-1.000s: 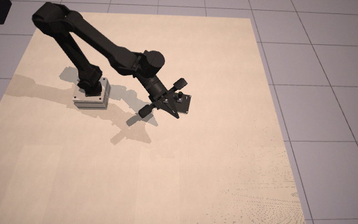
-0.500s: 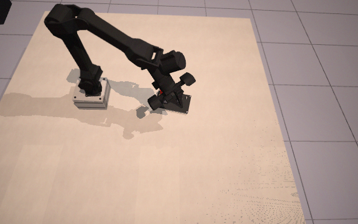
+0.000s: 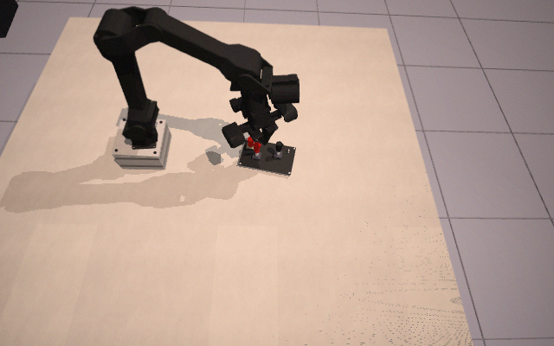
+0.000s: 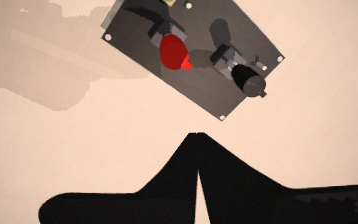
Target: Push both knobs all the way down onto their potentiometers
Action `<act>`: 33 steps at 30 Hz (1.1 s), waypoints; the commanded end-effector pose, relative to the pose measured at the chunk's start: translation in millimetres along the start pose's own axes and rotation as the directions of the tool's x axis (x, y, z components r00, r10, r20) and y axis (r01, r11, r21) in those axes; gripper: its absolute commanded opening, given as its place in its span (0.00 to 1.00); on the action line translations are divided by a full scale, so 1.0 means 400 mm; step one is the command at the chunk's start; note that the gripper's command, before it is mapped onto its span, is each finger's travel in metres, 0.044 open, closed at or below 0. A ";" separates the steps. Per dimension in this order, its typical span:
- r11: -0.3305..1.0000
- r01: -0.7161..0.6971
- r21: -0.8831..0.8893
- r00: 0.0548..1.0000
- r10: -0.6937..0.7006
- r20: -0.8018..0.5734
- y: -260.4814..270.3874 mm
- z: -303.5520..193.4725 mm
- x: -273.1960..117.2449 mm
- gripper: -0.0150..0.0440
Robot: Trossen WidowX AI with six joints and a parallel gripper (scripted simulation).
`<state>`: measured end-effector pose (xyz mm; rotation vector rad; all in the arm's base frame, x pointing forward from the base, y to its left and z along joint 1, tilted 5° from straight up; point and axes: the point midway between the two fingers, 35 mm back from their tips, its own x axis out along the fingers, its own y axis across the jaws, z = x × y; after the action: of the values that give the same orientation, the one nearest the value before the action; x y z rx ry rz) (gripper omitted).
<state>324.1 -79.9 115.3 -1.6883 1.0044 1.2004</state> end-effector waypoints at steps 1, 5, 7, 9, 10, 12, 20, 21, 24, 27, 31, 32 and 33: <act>0.998 -0.070 0.009 0.993 0.069 0.101 0.005 0.051 -0.012 0.25; 0.995 -0.102 0.010 0.985 0.099 0.139 0.009 0.072 -0.019 0.25; 0.995 -0.102 0.010 0.985 0.099 0.139 0.009 0.072 -0.019 0.25; 0.995 -0.102 0.010 0.985 0.099 0.139 0.011 0.075 0.006 0.25; 0.995 -0.102 0.010 0.985 0.099 0.139 0.013 0.078 0.025 0.25; 0.995 -0.102 0.010 0.985 0.099 0.139 0.014 0.079 0.031 0.25; 0.995 -0.102 0.010 0.985 0.099 0.139 0.014 0.080 0.040 0.25; 0.995 -0.102 0.010 0.985 0.099 0.139 0.015 0.080 0.044 0.25; 0.995 -0.102 0.010 0.985 0.099 0.139 0.016 0.082 0.056 0.25; 0.995 -0.102 0.010 0.985 0.099 0.139 0.017 0.084 0.068 0.25; 0.995 -0.102 0.010 0.985 0.100 0.139 0.019 0.086 0.082 0.25; 0.995 -0.102 0.010 0.985 0.100 0.139 0.019 0.086 0.082 0.25; 0.995 -0.102 0.010 0.985 0.100 0.139 0.019 0.086 0.082 0.25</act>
<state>314.3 -56.0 78.0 -1.5391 1.0217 1.3505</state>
